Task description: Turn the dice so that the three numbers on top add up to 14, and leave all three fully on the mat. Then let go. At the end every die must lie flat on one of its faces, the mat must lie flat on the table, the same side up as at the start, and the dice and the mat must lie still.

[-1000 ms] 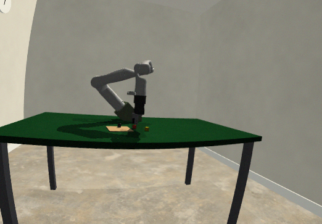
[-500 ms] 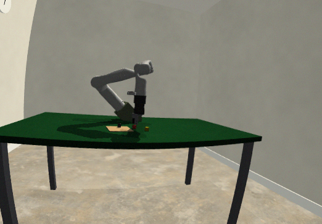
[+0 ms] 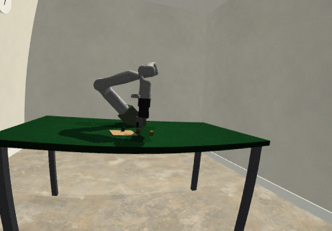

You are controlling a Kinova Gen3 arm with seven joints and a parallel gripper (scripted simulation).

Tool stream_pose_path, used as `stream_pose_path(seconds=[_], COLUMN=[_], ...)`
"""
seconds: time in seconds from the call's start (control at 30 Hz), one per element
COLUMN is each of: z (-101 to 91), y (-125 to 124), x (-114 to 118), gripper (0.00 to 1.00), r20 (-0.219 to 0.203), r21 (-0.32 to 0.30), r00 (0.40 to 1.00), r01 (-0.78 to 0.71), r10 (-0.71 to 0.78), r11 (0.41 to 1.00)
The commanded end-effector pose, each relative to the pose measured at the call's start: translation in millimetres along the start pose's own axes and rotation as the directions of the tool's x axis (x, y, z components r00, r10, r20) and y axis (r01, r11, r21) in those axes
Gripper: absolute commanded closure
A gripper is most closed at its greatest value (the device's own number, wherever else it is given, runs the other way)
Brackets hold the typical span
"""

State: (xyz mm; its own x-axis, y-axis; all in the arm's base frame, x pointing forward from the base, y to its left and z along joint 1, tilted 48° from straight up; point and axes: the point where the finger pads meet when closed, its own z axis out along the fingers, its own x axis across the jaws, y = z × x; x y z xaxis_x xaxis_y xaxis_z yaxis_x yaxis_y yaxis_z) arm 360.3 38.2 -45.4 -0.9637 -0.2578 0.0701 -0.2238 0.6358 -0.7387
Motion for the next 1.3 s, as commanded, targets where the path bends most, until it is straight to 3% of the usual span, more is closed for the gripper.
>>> stream_pose_path(seconds=[0.0,0.4,1.27], z=[-0.8,0.6,23.2], y=[0.3,0.3,0.3], x=[-0.4,-0.4,-0.5], gripper=[0.30,0.30,0.30], r20=[0.002,0.002,0.002], r21=[-0.001,-0.001,-0.001], r00=[1.000,1.000,1.000], r01=[0.000,0.000,0.000], r10=[0.000,0.000,0.000], r11=[1.000,1.000,1.000])
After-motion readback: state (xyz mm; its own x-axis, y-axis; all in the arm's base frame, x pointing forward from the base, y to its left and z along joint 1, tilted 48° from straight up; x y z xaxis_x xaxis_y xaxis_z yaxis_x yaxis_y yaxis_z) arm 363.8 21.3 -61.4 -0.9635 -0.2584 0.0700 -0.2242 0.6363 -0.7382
